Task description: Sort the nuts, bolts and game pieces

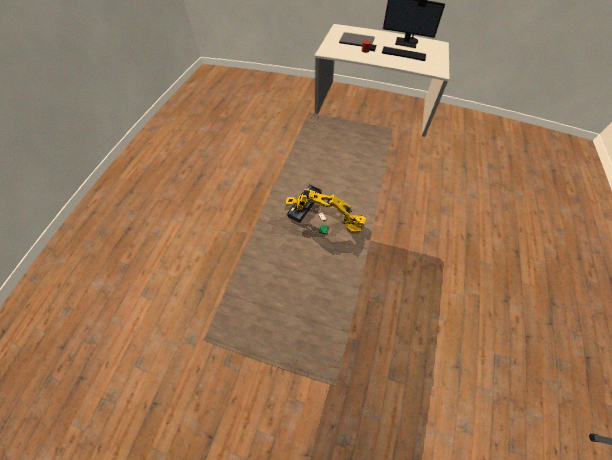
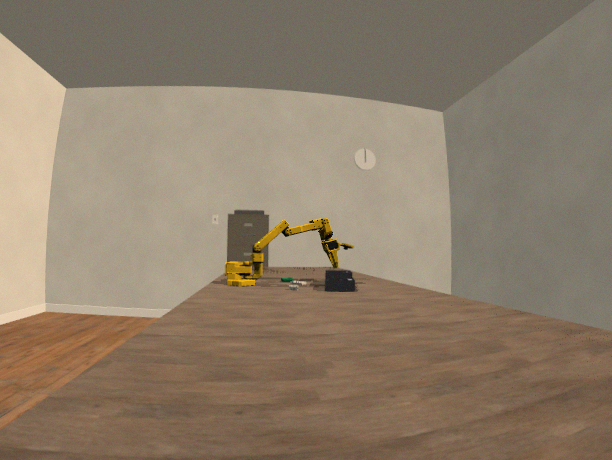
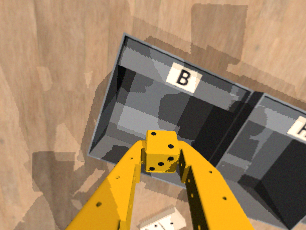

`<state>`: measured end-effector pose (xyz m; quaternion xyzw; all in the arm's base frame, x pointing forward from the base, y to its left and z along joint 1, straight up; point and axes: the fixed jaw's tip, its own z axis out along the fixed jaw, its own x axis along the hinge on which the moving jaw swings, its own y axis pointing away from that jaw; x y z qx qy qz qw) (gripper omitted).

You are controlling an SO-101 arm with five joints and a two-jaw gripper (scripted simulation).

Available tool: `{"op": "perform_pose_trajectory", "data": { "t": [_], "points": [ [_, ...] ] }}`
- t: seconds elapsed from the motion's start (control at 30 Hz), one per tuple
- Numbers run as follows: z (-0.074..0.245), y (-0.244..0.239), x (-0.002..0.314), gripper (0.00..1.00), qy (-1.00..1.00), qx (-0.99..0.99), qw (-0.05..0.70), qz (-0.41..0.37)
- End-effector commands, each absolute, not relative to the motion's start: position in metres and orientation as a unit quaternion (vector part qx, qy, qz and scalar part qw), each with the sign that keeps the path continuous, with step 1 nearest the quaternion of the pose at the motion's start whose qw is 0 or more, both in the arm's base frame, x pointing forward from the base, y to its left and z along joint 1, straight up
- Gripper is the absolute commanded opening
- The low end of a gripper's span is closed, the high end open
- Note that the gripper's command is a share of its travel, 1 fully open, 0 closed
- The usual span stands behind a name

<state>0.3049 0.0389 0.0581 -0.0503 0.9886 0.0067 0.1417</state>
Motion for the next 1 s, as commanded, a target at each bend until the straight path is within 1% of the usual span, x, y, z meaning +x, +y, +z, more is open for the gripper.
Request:
{"op": "perform_pose_trajectory", "data": {
  "t": [0.0, 0.5, 0.8, 0.97],
  "points": [
    [0.068, 0.043, 0.312, 0.0, 0.984, -0.05, 0.172, 0.01],
    [0.064, 0.042, 0.311, 0.0, 0.985, -0.05, 0.165, 0.01],
    [0.057, 0.042, 0.305, 0.0, 0.989, -0.05, 0.138, 0.008],
    [0.051, 0.042, 0.306, 0.0, 0.989, -0.05, 0.136, 0.008]
  ]
}}
